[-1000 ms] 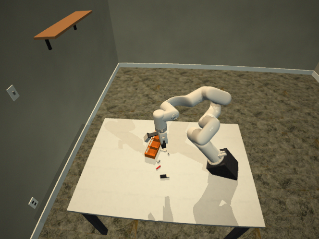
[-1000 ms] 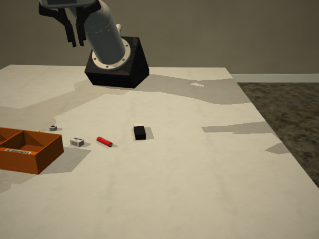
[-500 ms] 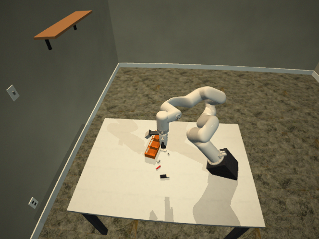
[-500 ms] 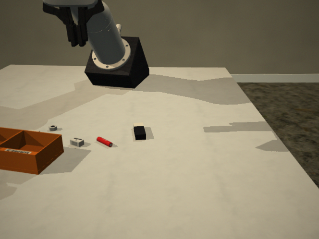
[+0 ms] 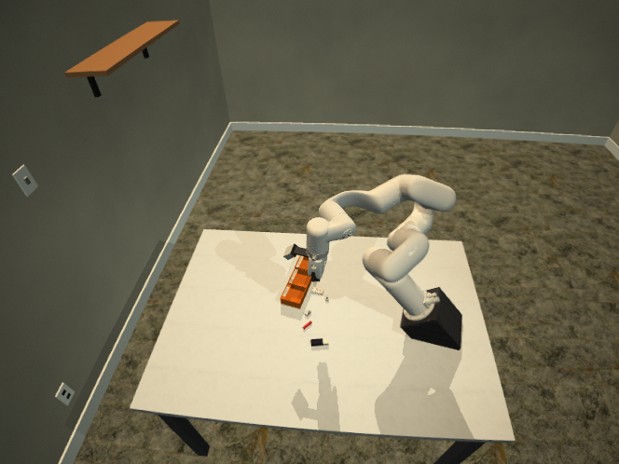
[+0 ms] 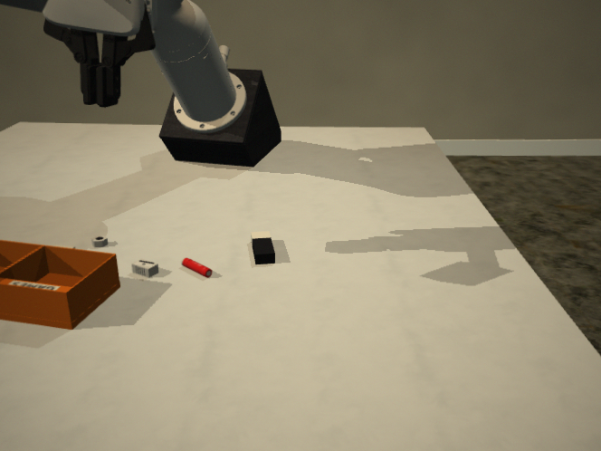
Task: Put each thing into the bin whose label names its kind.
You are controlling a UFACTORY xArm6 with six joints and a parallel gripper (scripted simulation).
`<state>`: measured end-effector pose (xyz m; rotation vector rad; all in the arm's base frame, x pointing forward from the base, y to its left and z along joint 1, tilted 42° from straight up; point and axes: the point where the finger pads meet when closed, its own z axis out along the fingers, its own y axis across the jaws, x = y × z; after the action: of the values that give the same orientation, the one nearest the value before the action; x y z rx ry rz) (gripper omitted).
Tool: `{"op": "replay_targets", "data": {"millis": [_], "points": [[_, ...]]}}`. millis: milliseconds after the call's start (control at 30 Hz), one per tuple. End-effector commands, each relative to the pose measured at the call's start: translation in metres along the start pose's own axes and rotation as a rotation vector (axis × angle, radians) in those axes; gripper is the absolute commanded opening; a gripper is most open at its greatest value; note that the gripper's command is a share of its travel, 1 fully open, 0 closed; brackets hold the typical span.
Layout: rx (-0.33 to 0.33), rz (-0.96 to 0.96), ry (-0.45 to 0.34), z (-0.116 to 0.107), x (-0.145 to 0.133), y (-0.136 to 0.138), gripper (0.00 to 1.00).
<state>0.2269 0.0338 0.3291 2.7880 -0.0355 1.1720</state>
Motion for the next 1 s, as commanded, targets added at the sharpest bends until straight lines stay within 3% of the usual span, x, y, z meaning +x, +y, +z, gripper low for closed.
{"op": "replay_targets", "data": {"millis": [0,100,367,500,567,967], "points": [[0.097,0.005,-0.060,0.020,0.015,0.021,0.07],[0.097,0.004,-0.060,0.034,0.024,0.040,0.07],[-0.034,0.012,-0.015,0.064,0.041,0.083,0.07],[-0.058,0.014,-0.014,0.071,0.045,0.093,0.07],[-0.088,0.021,-0.017,0.085,0.053,0.111,0.07],[-0.048,0.028,-0.040,0.124,0.079,0.166,0.07]]}}
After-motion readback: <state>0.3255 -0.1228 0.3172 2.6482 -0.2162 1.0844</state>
